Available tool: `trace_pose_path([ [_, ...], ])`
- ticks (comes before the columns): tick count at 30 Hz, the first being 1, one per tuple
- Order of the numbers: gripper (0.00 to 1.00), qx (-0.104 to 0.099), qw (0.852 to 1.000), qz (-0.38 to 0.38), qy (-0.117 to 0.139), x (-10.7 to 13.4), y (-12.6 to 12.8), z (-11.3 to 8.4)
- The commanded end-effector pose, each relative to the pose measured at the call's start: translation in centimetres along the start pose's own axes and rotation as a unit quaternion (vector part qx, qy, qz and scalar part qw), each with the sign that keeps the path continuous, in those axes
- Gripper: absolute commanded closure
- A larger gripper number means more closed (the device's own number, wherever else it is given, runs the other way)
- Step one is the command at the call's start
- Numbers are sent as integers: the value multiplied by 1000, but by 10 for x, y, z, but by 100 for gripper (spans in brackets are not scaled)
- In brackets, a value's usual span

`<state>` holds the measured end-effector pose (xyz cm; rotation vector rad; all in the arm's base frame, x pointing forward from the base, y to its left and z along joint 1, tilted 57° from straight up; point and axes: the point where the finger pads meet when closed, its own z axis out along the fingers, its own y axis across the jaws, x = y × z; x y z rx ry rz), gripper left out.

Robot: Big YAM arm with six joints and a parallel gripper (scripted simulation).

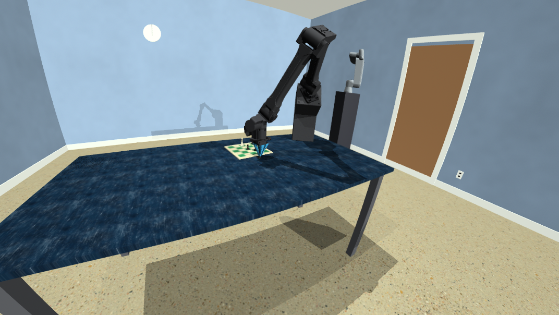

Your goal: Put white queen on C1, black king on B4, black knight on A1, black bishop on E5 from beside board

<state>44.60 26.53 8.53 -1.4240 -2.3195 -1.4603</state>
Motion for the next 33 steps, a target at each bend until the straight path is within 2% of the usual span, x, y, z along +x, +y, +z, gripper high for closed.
trace_pose_path([
  [1, 100, -9, 1000, 12, -7, -5, 6, -14],
  [6, 100, -8, 1000, 2, -7, -5, 5, -37],
  [8, 100, -8, 1000, 2, -7, -5, 5, -37],
  [15, 100, -9, 1000, 1, -7, -4, 4, -88],
  [19, 100, -9, 1000, 1, -7, -4, 4, -106],
  [22, 100, -9, 1000, 0, -7, -3, 5, -109],
  [23, 100, 3, 1000, 2, -2, -2, -2, -101],
  [26, 100, 8, 1000, 2, 0, -1, -5, -96],
  [31, 100, 2, 1000, -2, 0, 0, 0, -98],
  [33, 100, -4, 1000, 18, -7, -15, 11, -103],
])
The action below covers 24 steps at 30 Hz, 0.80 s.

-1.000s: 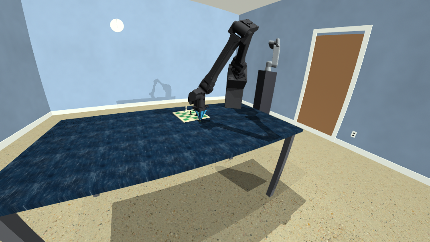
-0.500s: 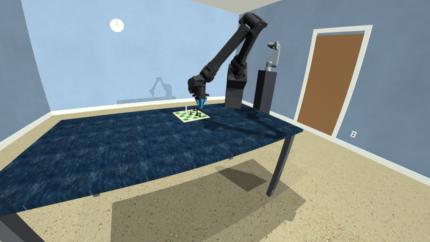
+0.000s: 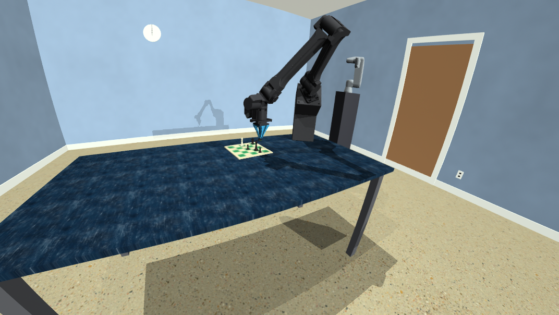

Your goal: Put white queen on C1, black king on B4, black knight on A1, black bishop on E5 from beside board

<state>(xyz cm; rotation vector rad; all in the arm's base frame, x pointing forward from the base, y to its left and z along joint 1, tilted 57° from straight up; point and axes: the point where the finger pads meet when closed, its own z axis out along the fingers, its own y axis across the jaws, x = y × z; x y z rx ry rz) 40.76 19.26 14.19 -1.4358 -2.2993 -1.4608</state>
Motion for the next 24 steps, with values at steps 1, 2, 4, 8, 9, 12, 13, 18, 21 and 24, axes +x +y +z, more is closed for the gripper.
trace_pose_path([
  [1, 100, -3, 999, 37, -10, -26, 18, -4],
  [2, 100, -3, 998, 63, -10, -41, 30, -6],
  [4, 100, -4, 996, 92, -10, -59, 42, -8],
  [8, 100, -7, 989, 146, -10, -93, 63, -14],
  [9, 100, -7, 989, 146, -10, -93, 63, -14],
  [12, 100, -4, 991, 131, 1, -73, 66, -10],
  [13, 100, -1, 991, 134, 1, -72, 60, -10],
  [18, 100, -14, 990, 141, -11, -88, 63, -20],
  [21, 100, -11, 990, 138, -8, -84, 63, -17],
  [24, 100, -3, 991, 135, -3, -82, 59, -3],
])
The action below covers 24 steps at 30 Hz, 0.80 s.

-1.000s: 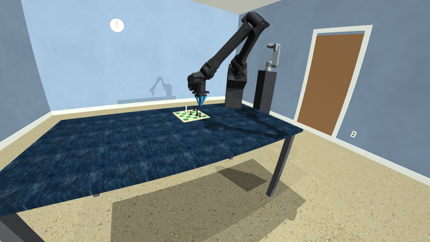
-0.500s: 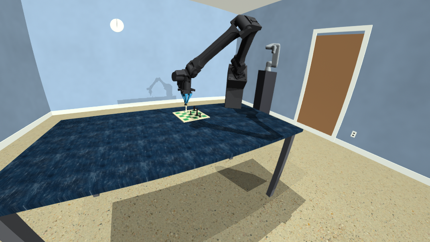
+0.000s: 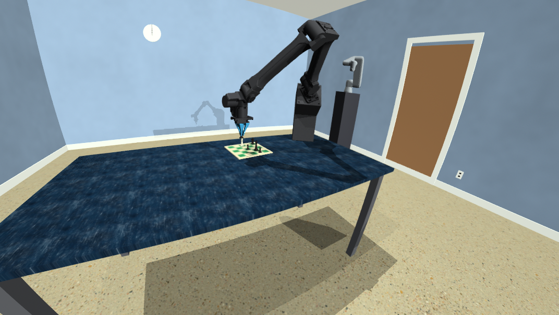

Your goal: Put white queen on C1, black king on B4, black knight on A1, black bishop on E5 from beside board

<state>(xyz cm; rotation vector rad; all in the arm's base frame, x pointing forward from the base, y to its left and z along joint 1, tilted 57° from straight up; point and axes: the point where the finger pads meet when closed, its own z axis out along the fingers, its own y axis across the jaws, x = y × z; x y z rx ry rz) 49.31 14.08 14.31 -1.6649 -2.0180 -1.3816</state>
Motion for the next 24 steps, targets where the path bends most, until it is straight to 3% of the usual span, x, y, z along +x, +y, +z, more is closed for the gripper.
trace_pose_path([
  [1, 100, -3, 1000, 5, -1, 0, 2, 2],
  [8, 100, -4, 1000, 1, 1, 2, 7, 20],
  [17, 100, -3, 1000, 2, 1, 3, 5, 63],
  [19, 100, -3, 1000, 2, 1, 3, 5, 63],
  [24, 100, -3, 1000, 3, 1, 2, 4, 84],
])
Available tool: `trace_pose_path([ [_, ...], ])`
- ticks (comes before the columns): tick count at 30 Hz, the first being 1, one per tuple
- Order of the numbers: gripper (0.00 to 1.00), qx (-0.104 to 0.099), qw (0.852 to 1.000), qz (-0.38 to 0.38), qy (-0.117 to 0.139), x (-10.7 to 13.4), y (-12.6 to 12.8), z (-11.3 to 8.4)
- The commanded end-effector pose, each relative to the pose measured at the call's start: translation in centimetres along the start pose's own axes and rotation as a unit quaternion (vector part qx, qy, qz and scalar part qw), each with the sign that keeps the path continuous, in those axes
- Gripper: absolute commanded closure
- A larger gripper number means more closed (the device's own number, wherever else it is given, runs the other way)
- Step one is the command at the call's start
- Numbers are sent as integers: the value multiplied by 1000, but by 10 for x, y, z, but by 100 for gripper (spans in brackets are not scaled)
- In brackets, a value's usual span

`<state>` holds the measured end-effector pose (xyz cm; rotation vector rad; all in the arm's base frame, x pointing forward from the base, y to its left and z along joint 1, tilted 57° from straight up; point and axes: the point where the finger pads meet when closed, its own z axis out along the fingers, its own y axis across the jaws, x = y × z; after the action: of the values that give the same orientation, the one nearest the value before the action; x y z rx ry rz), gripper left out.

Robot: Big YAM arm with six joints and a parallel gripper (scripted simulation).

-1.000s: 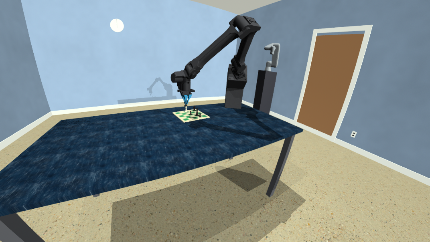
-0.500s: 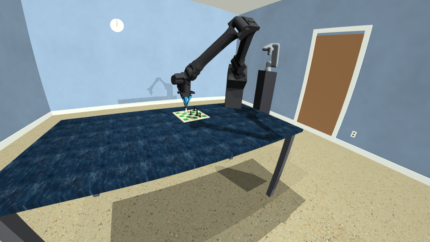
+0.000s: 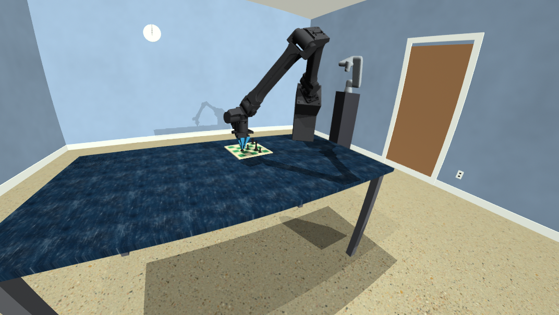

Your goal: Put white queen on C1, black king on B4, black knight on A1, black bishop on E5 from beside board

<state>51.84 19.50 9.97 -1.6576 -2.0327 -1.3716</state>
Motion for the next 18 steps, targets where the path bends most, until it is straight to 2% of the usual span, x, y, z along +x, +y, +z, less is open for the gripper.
trace_pose_path([
  [1, 100, -7, 1000, 8, 3, 3, 9, 14],
  [6, 100, -8, 1000, 9, 2, 1, 9, 23],
  [8, 100, -14, 1000, 14, -3, -7, 13, 18],
  [10, 100, -19, 1000, 9, 0, 0, 18, 15],
  [18, 100, -16, 1000, 11, 0, -1, 15, 15],
])
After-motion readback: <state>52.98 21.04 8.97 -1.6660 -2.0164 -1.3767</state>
